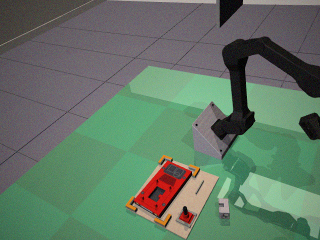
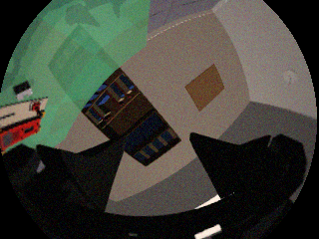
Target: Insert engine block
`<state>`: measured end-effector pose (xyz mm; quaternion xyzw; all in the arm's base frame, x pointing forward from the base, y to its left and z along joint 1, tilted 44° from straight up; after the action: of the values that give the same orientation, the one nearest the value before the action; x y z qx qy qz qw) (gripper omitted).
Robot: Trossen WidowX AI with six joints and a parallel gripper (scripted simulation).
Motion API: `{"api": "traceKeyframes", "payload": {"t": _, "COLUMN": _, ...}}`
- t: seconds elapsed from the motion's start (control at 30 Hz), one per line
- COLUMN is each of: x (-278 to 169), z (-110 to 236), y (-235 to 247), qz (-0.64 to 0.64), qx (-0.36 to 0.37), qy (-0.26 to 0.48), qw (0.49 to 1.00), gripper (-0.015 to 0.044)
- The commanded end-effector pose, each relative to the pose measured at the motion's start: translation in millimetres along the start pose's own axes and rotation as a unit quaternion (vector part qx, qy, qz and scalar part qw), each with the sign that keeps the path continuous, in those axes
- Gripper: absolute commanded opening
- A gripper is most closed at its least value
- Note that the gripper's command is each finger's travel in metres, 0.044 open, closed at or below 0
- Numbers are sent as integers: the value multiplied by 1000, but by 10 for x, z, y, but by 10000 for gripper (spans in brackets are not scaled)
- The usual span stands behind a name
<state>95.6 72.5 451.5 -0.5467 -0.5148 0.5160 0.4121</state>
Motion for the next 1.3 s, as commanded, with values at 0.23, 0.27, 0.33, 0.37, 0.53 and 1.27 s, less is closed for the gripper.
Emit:
{"api": "traceKeyframes", "payload": {"t": 0.23, "x": 192, "z": -93, "y": 0, "qz": 65, "qx": -18, "qy": -11, "qw": 998, "gripper": 440}}
{"api": "traceKeyframes", "payload": {"t": 0.27, "x": 226, "z": -112, "y": 4, "qz": 77, "qx": -20, "qy": -13, "qw": 997, "gripper": 440}}
{"api": "traceKeyframes", "payload": {"t": 0.33, "x": 295, "z": -153, "y": 17, "qz": 101, "qx": -23, "qy": -19, "qw": 994, "gripper": 440}}
{"api": "traceKeyframes", "payload": {"t": 0.37, "x": 328, "z": -175, "y": 25, "qz": 112, "qx": -24, "qy": -22, "qw": 993, "gripper": 440}}
{"api": "traceKeyframes", "payload": {"t": 0.53, "x": 490, "z": -293, "y": 87, "qz": 169, "qx": -24, "qy": -40, "qw": 985, "gripper": 440}}
{"api": "traceKeyframes", "payload": {"t": 1.27, "x": 913, "z": -901, "y": 662, "qz": 342, "qx": 61, "qy": -146, "qw": 926, "gripper": 440}}
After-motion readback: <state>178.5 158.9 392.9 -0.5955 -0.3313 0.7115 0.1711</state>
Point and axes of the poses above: the point midway between the two fingers, 35 mm back from their tips, its own z axis back along the fingers, its own y axis across the jaws, x = y × z, the point moved 6 cm from there along z, back along the fingers, and after that the axes turned 3 degrees about z, right-handed, at the moved point
